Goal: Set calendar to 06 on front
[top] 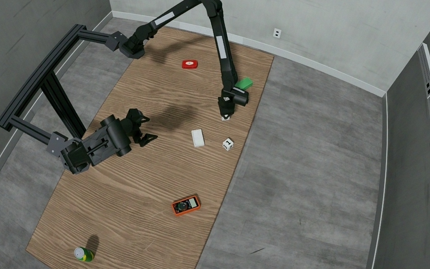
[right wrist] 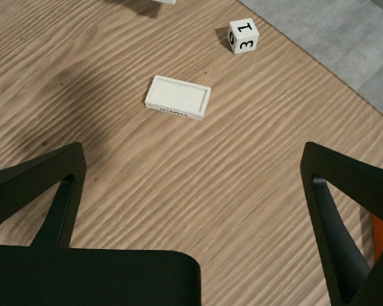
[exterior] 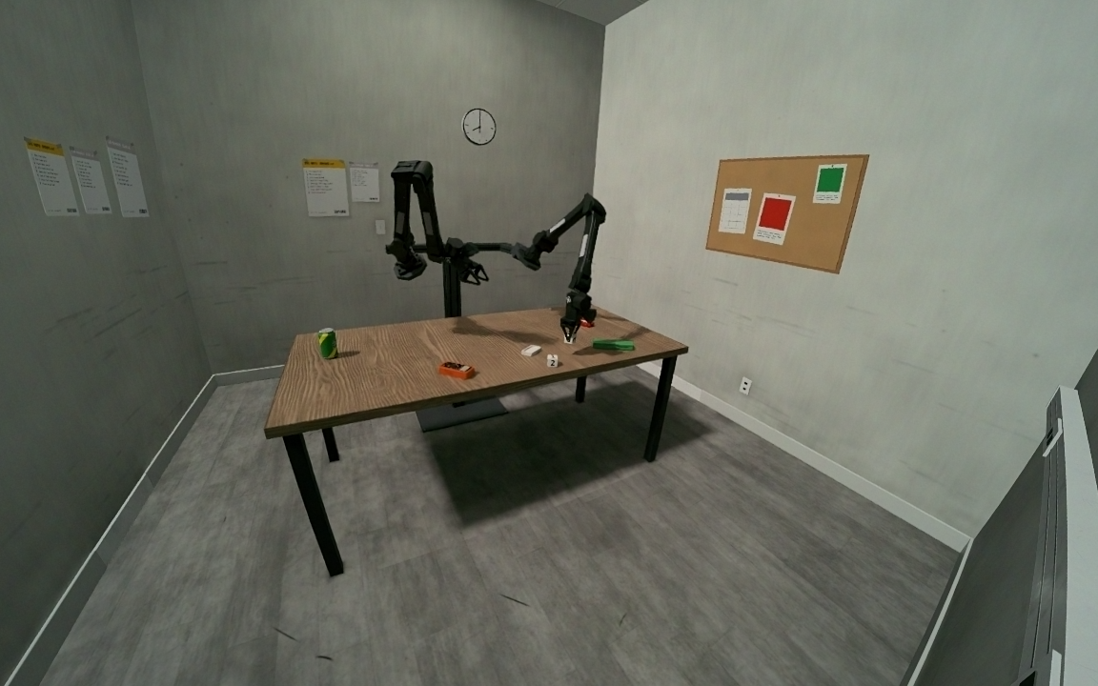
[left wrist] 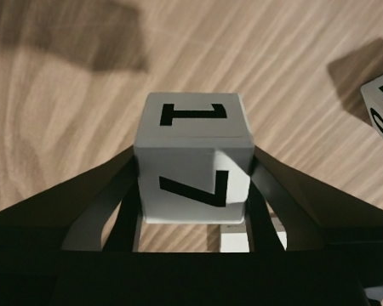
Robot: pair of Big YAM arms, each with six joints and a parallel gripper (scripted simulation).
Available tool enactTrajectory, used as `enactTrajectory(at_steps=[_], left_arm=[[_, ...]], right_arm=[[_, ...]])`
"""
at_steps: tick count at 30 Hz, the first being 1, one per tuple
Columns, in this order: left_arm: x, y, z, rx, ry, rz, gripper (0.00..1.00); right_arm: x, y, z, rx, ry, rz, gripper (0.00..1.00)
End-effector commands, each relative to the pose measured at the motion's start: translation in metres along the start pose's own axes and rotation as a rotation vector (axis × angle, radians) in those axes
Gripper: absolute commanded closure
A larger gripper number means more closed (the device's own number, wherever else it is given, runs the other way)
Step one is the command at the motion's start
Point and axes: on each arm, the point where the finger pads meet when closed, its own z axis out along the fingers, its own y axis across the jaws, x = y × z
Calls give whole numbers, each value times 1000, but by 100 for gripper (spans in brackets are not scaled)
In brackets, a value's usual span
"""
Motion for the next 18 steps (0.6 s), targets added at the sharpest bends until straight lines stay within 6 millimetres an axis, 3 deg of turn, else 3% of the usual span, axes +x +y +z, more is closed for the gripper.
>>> enactTrajectory(at_steps=[1, 4, 8, 9, 11, 15, 18], left_arm=[[13, -8, 9, -3, 12, 0, 65], [37, -21, 9, 1, 16, -34, 65], [100, -60, 11, 0, 17, -52, 65], [107, -72, 10, 7, 10, -54, 65], [107, -72, 10, 7, 10, -54, 65], [148, -102, 10, 5, 7, -26, 65], [162, -108, 10, -13, 16, 1, 65]], right_arm=[[-8, -6, 3, 21, -26, 28, 0], [-8, -6, 3, 21, -26, 28, 0], [-7, -2, 3, 10, -20, 11, 0], [-7, -2, 3, 10, -20, 11, 0], [-7, -2, 3, 10, -20, 11, 0], [-7, -2, 3, 10, -20, 11, 0], [-7, -2, 3, 10, -20, 11, 0]])
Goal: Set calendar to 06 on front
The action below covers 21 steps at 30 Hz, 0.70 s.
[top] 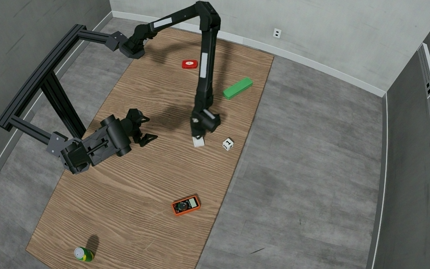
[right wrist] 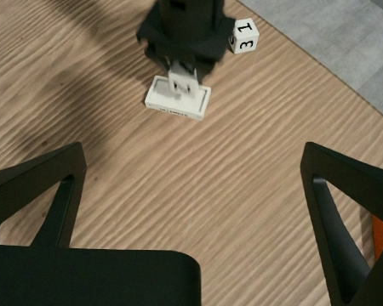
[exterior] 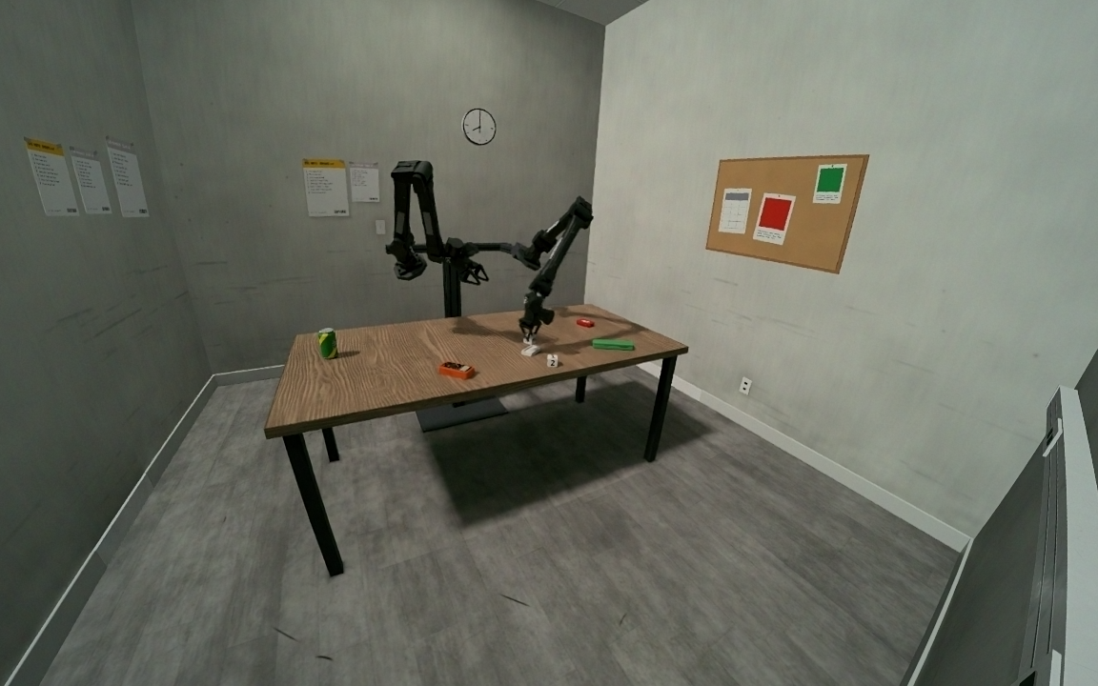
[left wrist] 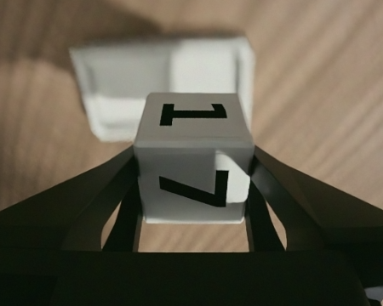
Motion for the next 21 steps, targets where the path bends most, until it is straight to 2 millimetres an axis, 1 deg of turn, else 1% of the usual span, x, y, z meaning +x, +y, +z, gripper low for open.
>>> enactTrajectory(at_steps=[1, 2, 4, 6, 8, 10, 13, 14, 15, 21], left_arm=[[0, -19, -3, 3, -10, -22, 65], [-14, -15, -6, 6, -20, -41, 65], [-14, -15, -6, 6, -21, -25, 65], [-15, -17, -6, 13, -25, 33, 65], [-15, -17, -6, 13, -25, 130, 65], [-15, -17, -6, 13, -25, 130, 65], [-16, -18, -6, 15, -34, 323, 65], [-12, -14, -5, 9, -27, 397, 65], [-12, -14, -5, 8, -28, 451, 65], [-11, -14, -5, 5, -30, 719, 65]], right_arm=[[-7, -2, 3, 10, -20, 11, 0], [-7, -2, 3, 10, -20, 11, 0], [-7, -2, 3, 10, -20, 11, 0], [-7, -2, 3, 10, -20, 11, 0], [-7, -2, 3, 10, -20, 11, 0], [-7, -2, 3, 10, -20, 11, 0], [-7, -2, 3, 10, -20, 11, 0], [-7, -2, 3, 10, -20, 11, 0], [-7, -2, 3, 10, -20, 11, 0], [-7, -2, 3, 10, -20, 11, 0]])
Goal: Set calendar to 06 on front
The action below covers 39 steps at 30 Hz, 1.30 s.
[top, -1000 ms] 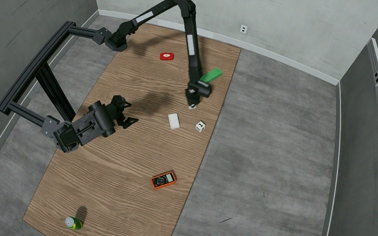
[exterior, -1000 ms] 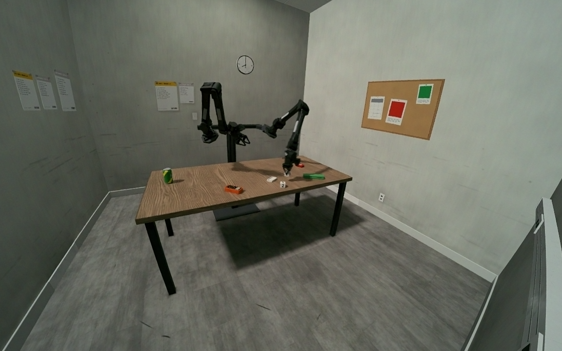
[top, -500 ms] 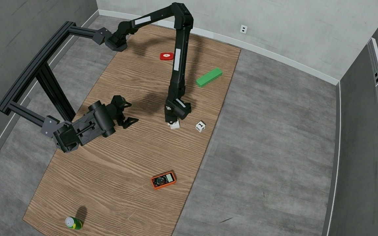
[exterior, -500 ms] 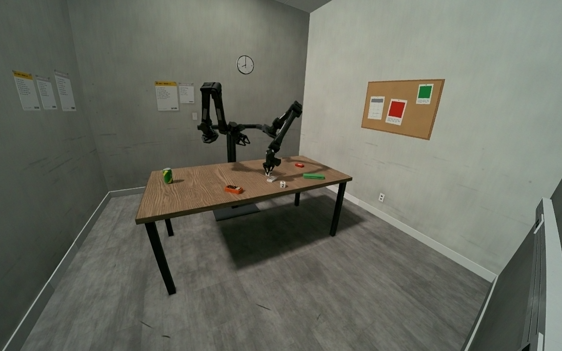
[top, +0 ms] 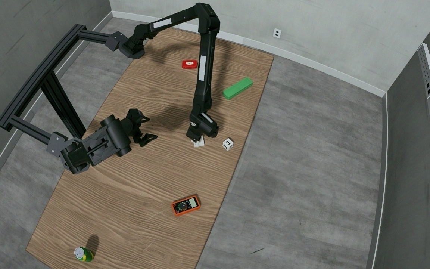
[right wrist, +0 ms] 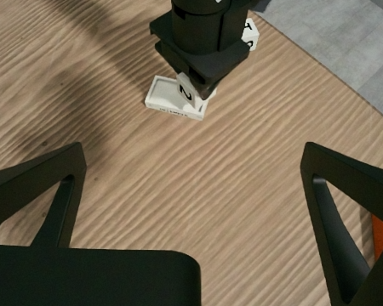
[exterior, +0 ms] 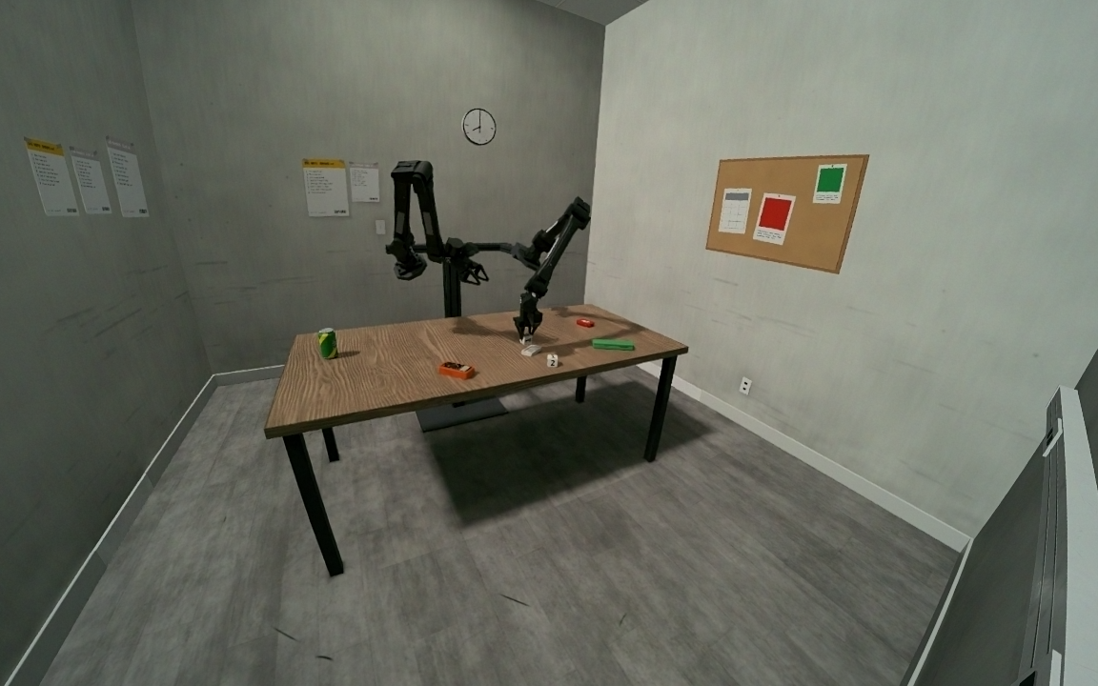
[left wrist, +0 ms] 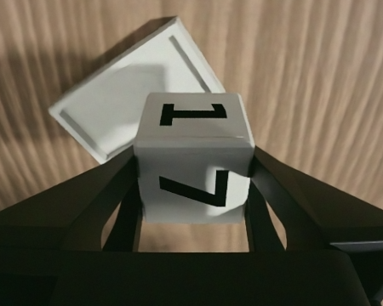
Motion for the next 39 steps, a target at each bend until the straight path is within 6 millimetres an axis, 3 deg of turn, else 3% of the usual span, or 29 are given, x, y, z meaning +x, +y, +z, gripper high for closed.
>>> enactTrajectory(at_steps=[1, 4, 6, 7, 20, 29, 30, 32, 39], left_arm=[[-13, 9, -3, 6, -23, 242, 65], [-12, 9, -3, 5, -22, 375, 65], [-12, 9, -3, 5, -22, 375, 65], [-20, 12, -11, 6, -39, 410, 65], [-11, 10, -5, 3, -27, 973, 65], [-18, 9, -7, 0, -39, 975, 65], [-19, 18, -2, -4, -29, 956, 65], [-11, 13, 12, -1, -11, 982, 65], [-13, 13, 24, -1, -14, 980, 65]], right_arm=[[-7, -2, 3, 10, -20, 11, 0], [-7, -2, 3, 10, -20, 11, 0], [-7, -2, 3, 10, -20, 11, 0], [-7, -2, 3, 10, -20, 11, 0], [-7, -2, 3, 10, -20, 11, 0], [-7, -2, 3, 10, -20, 11, 0], [-7, -2, 3, 10, -20, 11, 0], [-7, -2, 3, 10, -20, 11, 0], [-7, -2, 3, 10, -20, 11, 0]])
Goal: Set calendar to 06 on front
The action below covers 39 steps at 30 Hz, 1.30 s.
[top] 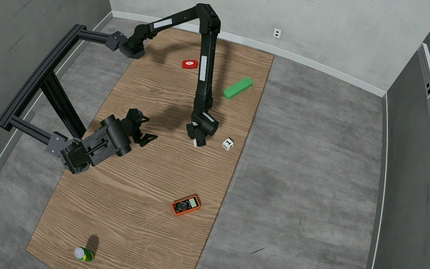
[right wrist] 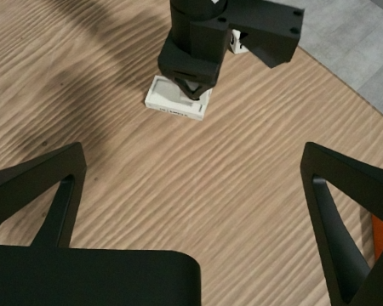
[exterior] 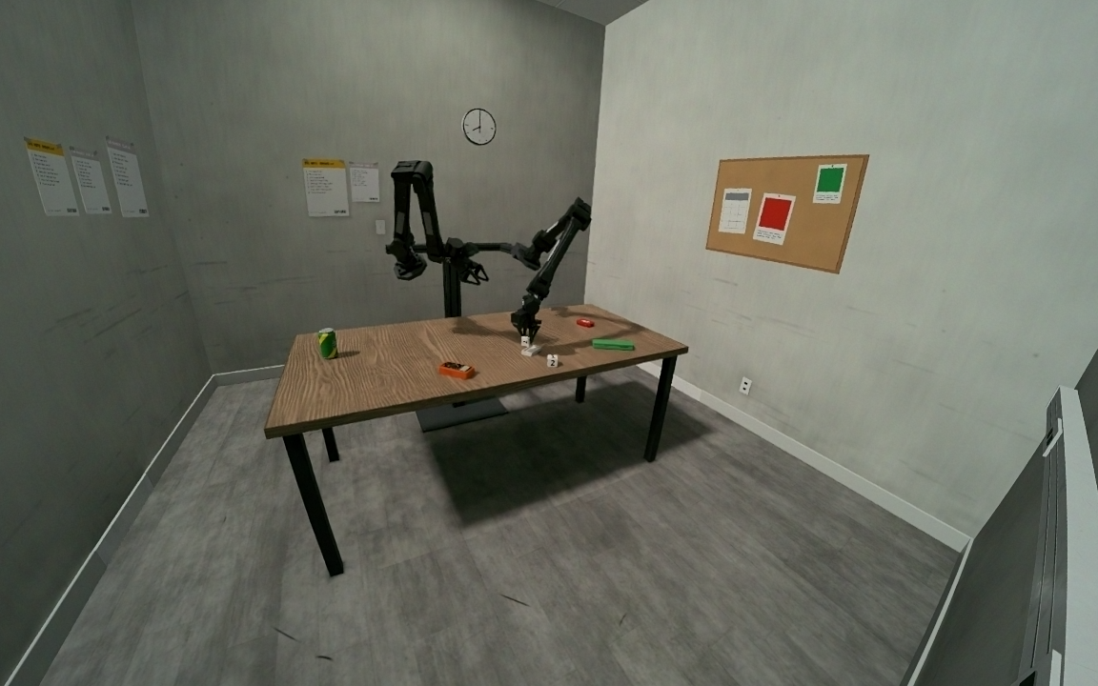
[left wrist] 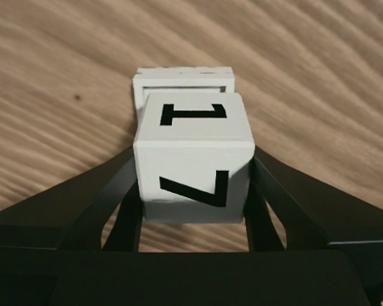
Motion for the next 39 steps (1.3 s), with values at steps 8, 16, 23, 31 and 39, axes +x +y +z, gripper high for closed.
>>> enactTrajectory(at_steps=[8, 16, 23, 31, 39], left_arm=[[3, 23, 12, -12, -6, -8, 65], [14, 14, 23, 6, 15, -17, 65], [14, 15, 22, 3, 13, -19, 65], [8, 5, 18, 1, 2, 2, 65], [5, 11, 13, -6, -5, -5, 65]], right_arm=[[-7, -2, 3, 10, -20, 11, 0], [-7, -2, 3, 10, -20, 11, 0], [-7, -2, 3, 10, -20, 11, 0], [-7, -2, 3, 10, -20, 11, 0], [-7, -2, 3, 10, -20, 11, 0]])
